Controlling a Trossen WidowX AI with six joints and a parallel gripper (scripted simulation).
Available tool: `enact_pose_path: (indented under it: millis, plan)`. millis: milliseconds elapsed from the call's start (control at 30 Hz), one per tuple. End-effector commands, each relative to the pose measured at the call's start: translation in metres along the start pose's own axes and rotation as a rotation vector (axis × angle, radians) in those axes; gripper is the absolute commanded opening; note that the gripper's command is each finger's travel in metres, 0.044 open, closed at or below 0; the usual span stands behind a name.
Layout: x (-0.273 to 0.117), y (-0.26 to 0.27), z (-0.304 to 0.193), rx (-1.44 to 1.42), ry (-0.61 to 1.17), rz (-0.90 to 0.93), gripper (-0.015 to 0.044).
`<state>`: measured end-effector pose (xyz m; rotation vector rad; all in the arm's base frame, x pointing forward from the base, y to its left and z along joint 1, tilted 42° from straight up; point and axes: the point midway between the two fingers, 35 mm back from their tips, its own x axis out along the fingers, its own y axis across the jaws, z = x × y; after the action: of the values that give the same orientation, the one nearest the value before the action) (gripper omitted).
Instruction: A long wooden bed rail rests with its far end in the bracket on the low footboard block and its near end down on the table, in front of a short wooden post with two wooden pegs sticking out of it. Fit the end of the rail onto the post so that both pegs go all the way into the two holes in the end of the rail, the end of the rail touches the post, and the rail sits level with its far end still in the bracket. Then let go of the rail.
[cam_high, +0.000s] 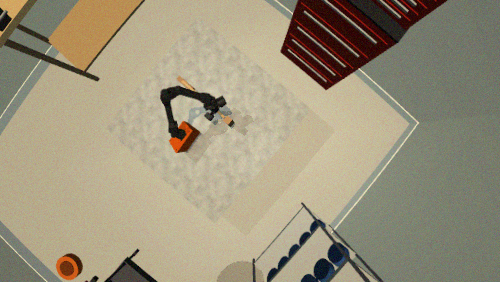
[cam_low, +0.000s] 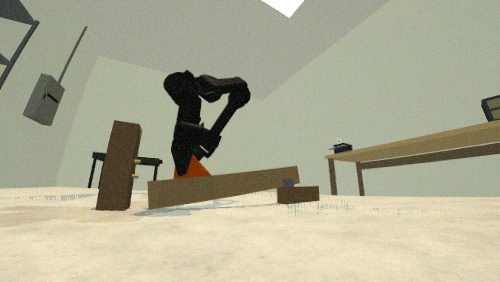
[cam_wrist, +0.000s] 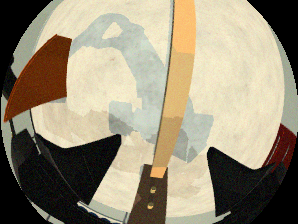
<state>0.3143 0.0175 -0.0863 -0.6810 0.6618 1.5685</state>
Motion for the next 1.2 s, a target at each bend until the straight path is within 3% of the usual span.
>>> enact_pose_path:
  millis: [0, 1100, 1167]
  plan:
    - [0.007, 0.0, 0.001, 0.006, -0.004, 0.001, 0.044]
    - [0.057, 0.001, 0.002, 0.005, -0.008, 0.002, 0.044]
    - [0.057, 0.001, 0.002, 0.005, -0.008, 0.002, 0.0387]
